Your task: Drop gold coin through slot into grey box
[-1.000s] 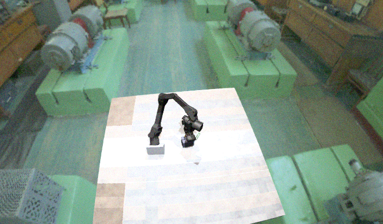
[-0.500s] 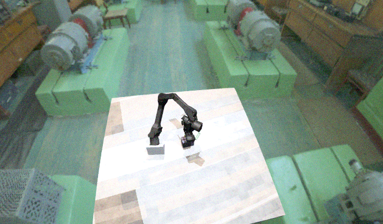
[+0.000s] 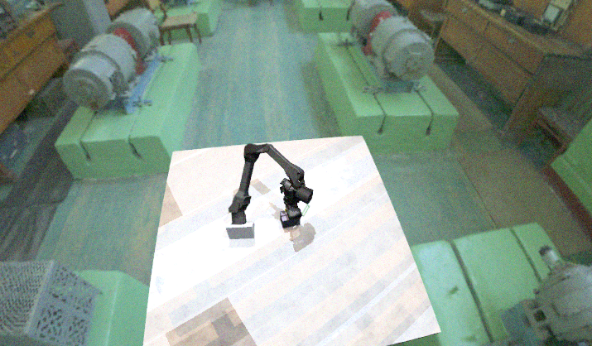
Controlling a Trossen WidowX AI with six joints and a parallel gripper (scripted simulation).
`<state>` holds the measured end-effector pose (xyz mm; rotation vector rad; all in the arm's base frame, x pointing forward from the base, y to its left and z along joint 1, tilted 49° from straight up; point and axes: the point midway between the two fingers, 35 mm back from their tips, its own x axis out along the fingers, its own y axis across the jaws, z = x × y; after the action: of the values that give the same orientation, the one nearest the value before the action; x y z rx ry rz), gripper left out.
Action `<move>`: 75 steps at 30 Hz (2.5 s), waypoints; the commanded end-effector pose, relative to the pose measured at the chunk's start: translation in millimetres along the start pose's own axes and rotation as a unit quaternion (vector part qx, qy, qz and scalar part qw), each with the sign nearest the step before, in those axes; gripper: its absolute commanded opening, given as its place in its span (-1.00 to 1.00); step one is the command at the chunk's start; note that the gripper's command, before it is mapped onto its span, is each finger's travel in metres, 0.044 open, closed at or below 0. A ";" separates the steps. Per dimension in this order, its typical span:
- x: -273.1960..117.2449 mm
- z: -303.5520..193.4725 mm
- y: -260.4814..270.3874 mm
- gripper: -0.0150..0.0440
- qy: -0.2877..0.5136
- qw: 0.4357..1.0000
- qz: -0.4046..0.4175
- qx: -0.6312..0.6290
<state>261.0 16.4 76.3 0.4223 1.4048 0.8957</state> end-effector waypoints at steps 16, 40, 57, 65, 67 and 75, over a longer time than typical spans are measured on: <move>8.7 -2.0 1.0 -0.49 0.000 1.000 0.001 0.005; 19.0 -2.0 1.1 -0.49 0.000 1.000 0.001 0.004; 13.6 -0.9 0.3 0.23 0.000 1.000 -0.002 0.002; -10.5 -1.4 0.4 0.94 0.000 1.000 -0.001 0.003; -33.8 -3.5 1.7 1.00 0.000 1.000 0.001 0.004; -43.1 -4.7 2.6 1.00 0.000 1.000 0.003 0.004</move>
<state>258.9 -13.2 103.9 0.4396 1.4047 0.8886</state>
